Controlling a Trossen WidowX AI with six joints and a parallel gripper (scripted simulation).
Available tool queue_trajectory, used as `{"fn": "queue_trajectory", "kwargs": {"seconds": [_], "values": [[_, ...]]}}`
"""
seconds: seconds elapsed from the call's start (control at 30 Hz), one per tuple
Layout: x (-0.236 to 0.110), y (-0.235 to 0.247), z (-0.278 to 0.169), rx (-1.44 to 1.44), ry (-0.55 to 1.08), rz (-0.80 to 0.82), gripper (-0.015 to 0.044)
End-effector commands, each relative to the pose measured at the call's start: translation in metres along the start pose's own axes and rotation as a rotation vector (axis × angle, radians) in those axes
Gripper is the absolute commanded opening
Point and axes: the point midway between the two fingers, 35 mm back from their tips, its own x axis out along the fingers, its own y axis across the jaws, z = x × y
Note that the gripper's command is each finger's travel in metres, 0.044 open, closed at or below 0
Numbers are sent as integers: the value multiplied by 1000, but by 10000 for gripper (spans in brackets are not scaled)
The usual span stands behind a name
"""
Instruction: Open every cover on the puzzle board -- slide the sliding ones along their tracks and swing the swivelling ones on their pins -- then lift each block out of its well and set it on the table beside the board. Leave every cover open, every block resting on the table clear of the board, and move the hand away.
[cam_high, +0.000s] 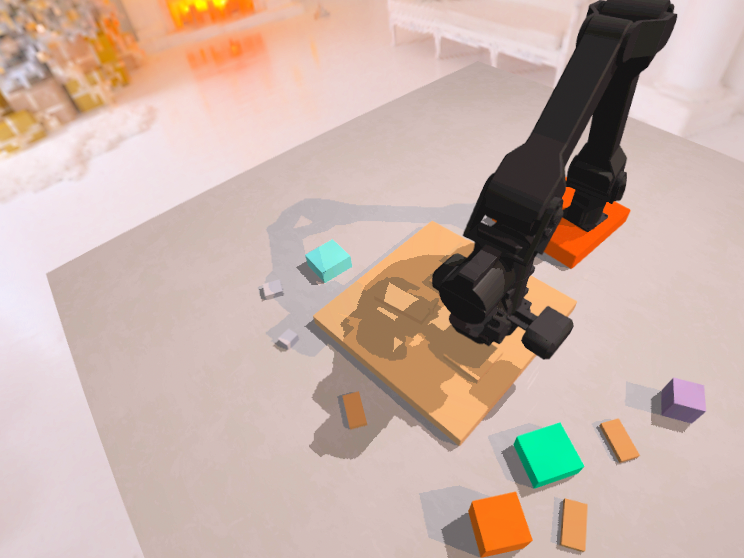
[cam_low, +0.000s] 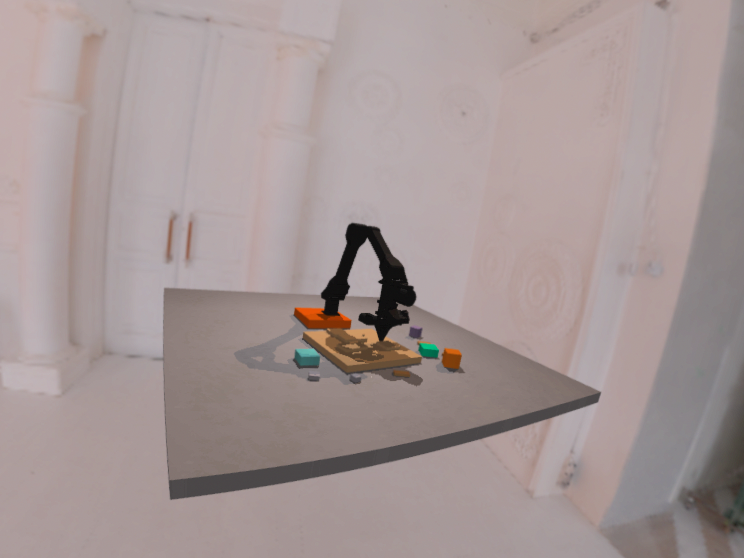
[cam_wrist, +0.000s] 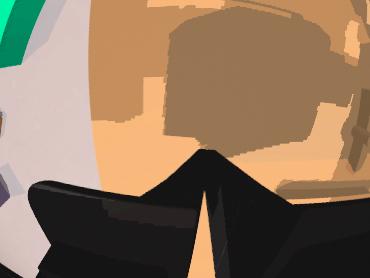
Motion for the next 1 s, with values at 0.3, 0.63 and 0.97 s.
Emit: {"fn": "queue_trajectory", "kwargs": {"seconds": [0.3,0.63,0.97], "values": [[0,1,14,-1,3,3,0],[-1,1,24,-1,2,3,0],[-1,1,34,-1,1,3,0]]}}
